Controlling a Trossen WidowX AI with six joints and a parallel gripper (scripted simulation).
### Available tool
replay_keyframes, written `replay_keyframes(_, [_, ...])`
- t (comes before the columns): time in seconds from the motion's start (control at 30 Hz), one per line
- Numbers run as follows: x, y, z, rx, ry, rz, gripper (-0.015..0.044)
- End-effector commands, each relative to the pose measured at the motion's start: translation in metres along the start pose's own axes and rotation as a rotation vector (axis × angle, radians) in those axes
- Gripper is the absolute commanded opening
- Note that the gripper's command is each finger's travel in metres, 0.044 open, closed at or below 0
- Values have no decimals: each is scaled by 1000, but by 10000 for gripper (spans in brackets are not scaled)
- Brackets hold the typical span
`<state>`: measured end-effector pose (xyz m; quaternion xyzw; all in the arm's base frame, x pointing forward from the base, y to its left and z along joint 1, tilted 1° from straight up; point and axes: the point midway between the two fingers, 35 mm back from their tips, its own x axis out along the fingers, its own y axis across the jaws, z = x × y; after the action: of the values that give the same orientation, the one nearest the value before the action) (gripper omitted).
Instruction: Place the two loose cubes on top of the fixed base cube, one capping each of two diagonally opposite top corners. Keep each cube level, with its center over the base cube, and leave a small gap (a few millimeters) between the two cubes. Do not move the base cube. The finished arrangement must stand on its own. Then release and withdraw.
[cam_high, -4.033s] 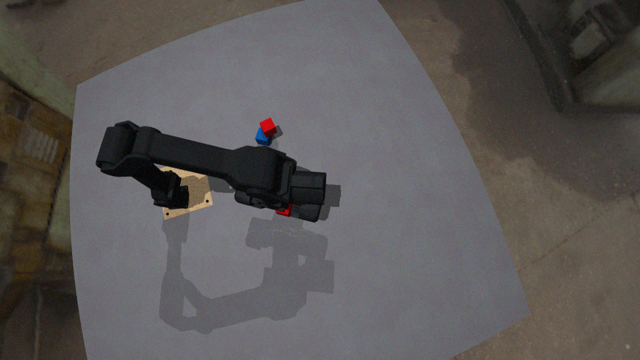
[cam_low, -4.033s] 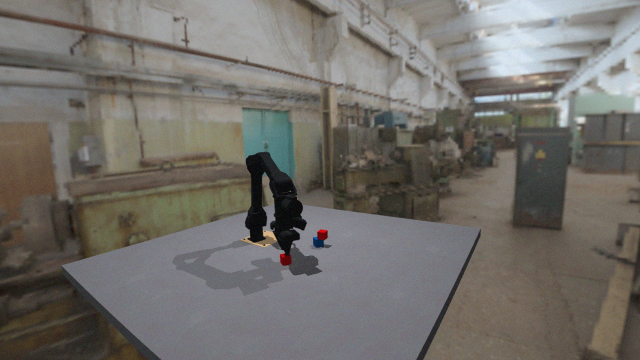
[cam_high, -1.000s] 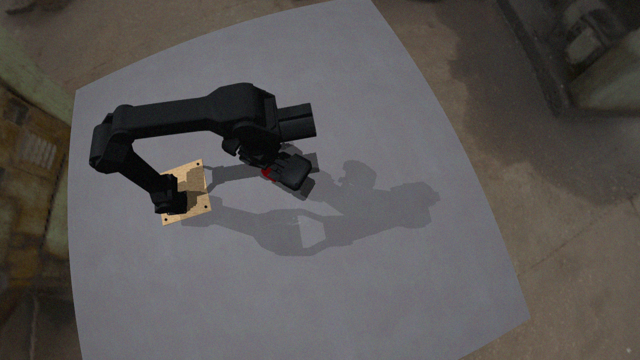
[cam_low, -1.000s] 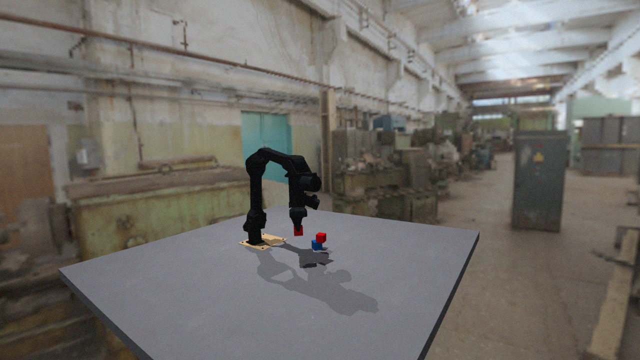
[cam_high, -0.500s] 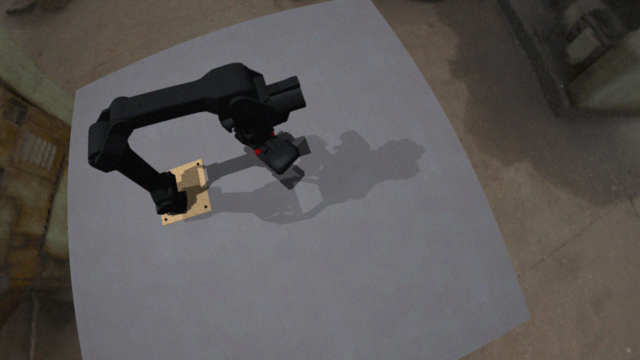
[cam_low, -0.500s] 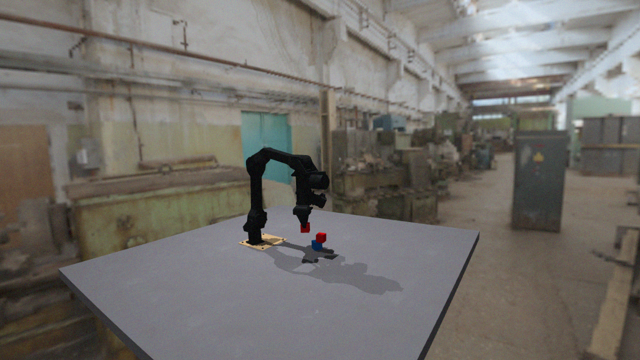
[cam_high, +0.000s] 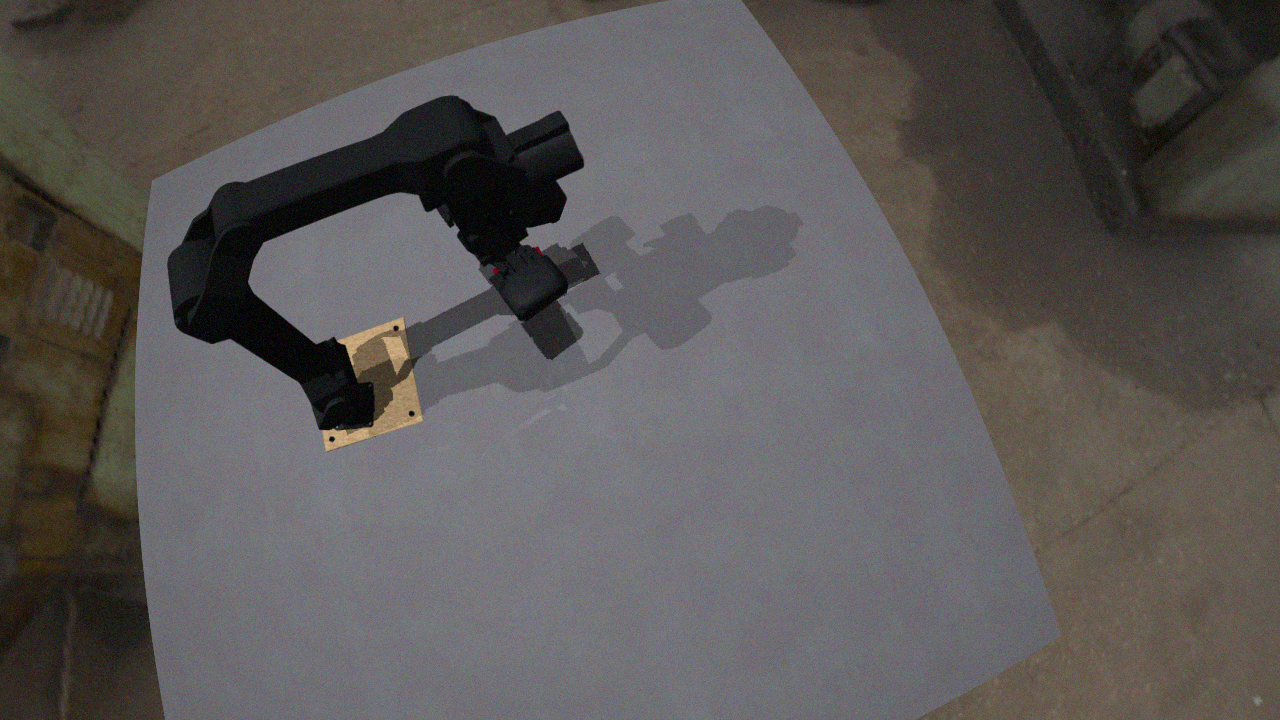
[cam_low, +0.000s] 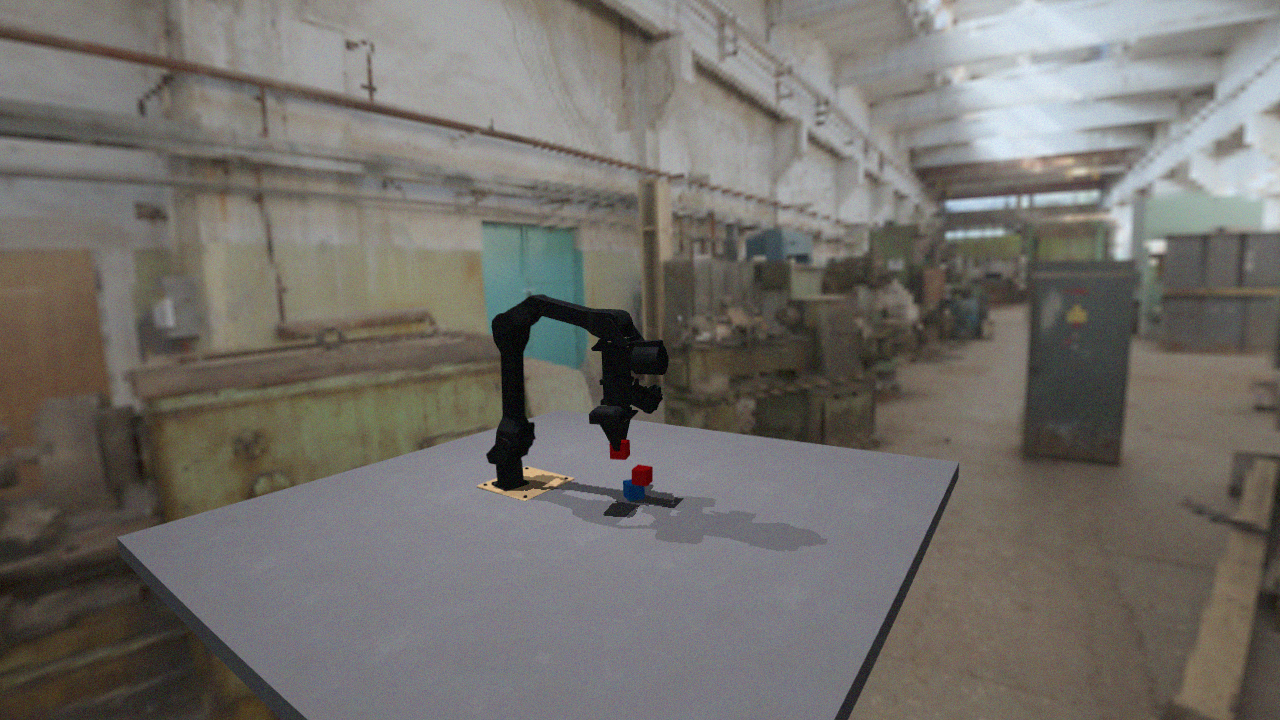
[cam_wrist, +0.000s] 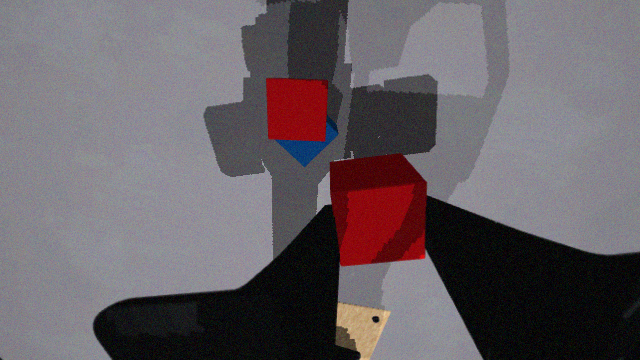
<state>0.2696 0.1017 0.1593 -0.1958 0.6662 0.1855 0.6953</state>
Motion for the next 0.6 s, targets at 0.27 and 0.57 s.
replay_keyframes(0.27, [2, 36, -2, 148, 0, 8, 105])
replay_keyframes(0.57, [16, 37, -3, 153, 1, 8, 105])
